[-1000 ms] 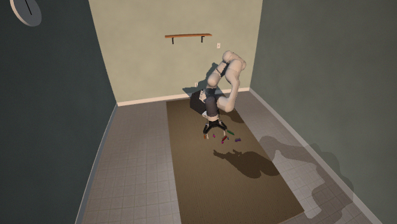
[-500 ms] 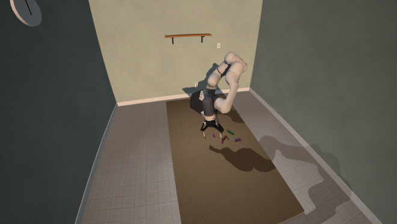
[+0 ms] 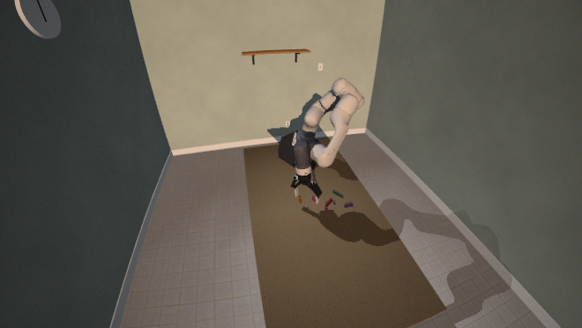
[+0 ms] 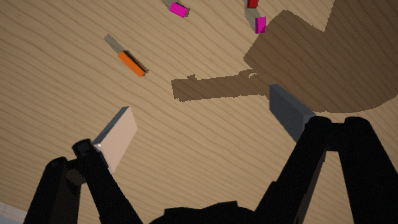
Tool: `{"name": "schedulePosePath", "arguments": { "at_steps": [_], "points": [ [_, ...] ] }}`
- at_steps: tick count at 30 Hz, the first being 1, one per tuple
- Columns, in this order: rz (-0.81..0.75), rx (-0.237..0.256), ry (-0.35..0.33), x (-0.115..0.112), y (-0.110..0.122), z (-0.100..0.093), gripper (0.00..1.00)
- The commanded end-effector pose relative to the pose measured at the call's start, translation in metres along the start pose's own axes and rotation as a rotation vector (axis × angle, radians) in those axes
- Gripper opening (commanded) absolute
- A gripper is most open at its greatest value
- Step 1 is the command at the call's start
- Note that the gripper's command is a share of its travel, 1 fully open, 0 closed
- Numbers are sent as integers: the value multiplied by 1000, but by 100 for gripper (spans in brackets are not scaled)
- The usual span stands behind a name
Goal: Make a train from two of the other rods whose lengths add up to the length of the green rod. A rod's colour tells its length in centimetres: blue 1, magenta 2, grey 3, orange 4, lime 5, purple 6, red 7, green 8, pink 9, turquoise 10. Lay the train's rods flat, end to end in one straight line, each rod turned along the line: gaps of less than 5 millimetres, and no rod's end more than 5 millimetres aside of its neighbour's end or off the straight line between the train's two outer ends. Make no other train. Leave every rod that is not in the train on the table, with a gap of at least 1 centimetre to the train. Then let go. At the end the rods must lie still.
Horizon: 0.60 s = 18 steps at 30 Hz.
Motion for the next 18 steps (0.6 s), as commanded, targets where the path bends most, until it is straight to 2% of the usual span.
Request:
{"name": "schedulePosePath", "arguments": {
  "at_steps": [1, 11, 13, 18],
  "points": [
    [166, 9, -22, -1, -10, 3, 100],
    [372, 24, -52, 3, -39, 10, 100],
    [372, 24, -52, 3, -39, 10, 100],
    [504, 34, -73, 7, -59, 14, 100]
  ]
}}
Point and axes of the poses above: the point where the finger pads meet when closed, its own z axis out along the fingers, its own y axis across the jaws, x = y × z, the point moved 3 cm from there along -z, back along the fingers, and after that the axes turned 8 degrees about z, right-handed, at the moved point
